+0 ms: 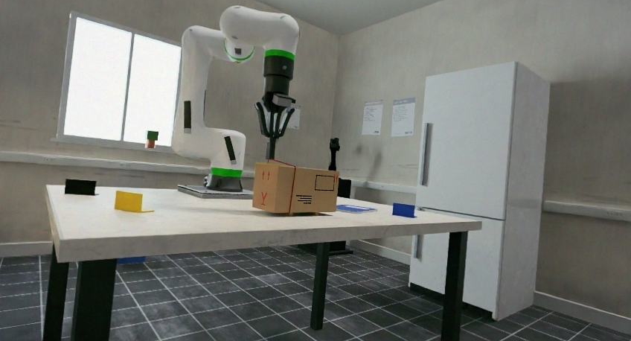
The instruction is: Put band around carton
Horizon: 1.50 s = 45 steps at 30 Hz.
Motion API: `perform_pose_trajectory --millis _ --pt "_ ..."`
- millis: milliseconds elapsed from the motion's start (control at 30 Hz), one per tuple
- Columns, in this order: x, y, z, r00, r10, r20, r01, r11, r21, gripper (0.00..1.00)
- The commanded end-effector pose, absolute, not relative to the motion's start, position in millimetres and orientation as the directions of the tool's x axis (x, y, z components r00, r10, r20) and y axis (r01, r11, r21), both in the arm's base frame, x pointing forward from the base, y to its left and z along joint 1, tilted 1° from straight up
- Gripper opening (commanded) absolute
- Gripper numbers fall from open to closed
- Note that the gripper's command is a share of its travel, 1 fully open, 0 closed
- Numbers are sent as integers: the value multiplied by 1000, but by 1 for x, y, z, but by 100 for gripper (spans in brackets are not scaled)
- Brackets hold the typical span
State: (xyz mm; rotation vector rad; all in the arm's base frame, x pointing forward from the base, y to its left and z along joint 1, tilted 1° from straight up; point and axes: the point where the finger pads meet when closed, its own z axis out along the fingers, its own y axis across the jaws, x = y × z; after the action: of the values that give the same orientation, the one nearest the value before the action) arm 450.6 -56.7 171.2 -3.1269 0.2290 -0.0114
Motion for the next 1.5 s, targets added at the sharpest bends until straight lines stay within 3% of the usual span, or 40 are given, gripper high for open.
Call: perform_pose_trajectory --millis 0,1200,1233,1467 --pt "452 -57 172 989 -146 8 -146 -989 -7 10" --pt "453 -56 161 989 -146 8 -146 -989 -7 10" --pt "453 -56 161 989 -146 8 -146 -989 -7 18" --pt "453 -56 161 989 -146 8 -146 -989 -7 18"
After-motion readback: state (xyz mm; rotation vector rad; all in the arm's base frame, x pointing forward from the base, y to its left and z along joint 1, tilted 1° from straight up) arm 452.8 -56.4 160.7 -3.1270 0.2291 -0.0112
